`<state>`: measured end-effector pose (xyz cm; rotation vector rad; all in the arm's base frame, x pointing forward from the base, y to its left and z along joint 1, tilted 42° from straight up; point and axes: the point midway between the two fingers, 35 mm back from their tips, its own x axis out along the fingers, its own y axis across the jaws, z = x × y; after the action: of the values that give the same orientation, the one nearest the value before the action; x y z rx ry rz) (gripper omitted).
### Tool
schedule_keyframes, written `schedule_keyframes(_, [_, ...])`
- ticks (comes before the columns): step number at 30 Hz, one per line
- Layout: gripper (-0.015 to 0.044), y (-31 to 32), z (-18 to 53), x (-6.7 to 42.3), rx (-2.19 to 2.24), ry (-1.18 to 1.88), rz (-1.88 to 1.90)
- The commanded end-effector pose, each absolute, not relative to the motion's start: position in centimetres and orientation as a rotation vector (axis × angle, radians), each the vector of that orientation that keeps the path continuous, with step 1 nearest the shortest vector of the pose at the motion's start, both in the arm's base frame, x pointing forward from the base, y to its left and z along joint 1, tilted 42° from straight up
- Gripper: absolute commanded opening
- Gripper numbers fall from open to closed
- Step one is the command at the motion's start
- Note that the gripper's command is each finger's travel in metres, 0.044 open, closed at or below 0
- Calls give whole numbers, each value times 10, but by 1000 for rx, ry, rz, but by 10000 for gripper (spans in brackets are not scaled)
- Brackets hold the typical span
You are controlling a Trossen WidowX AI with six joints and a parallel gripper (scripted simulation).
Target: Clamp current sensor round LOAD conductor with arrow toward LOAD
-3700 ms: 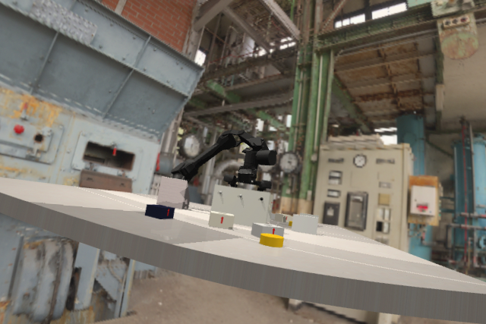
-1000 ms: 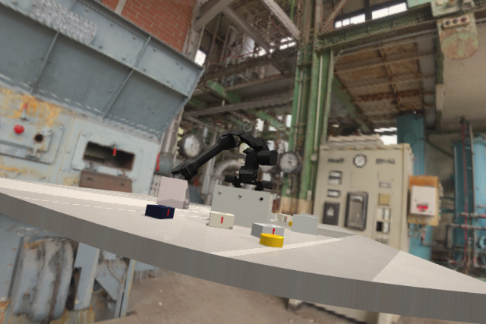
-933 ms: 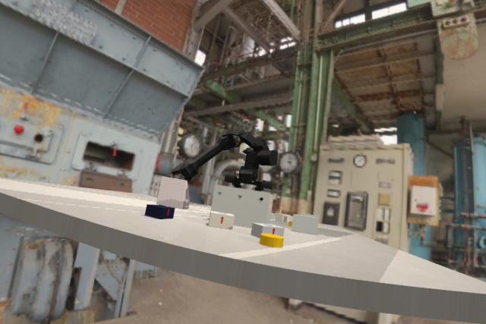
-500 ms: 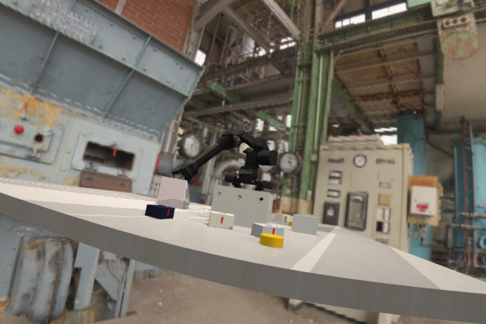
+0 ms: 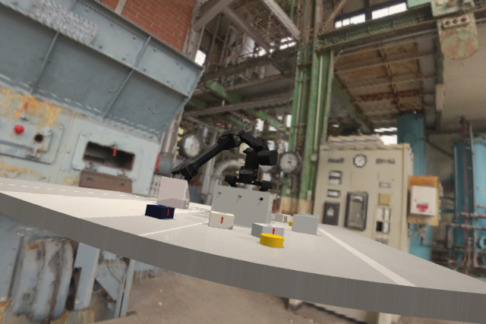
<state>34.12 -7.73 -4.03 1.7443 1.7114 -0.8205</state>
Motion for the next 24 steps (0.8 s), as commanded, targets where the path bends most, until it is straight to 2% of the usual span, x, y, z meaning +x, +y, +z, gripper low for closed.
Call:
schedule_keyframes(1, [440,-77,-40,341,1744,1711,-820])
schedule_keyframes(6, [440,-83,-33,342,1745,1710,-820])
schedule_keyframes(13, [440,-136,43,340,1756,1698,-816])
schedule_keyframes(24, [440,-137,45,340,1757,1697,-816])
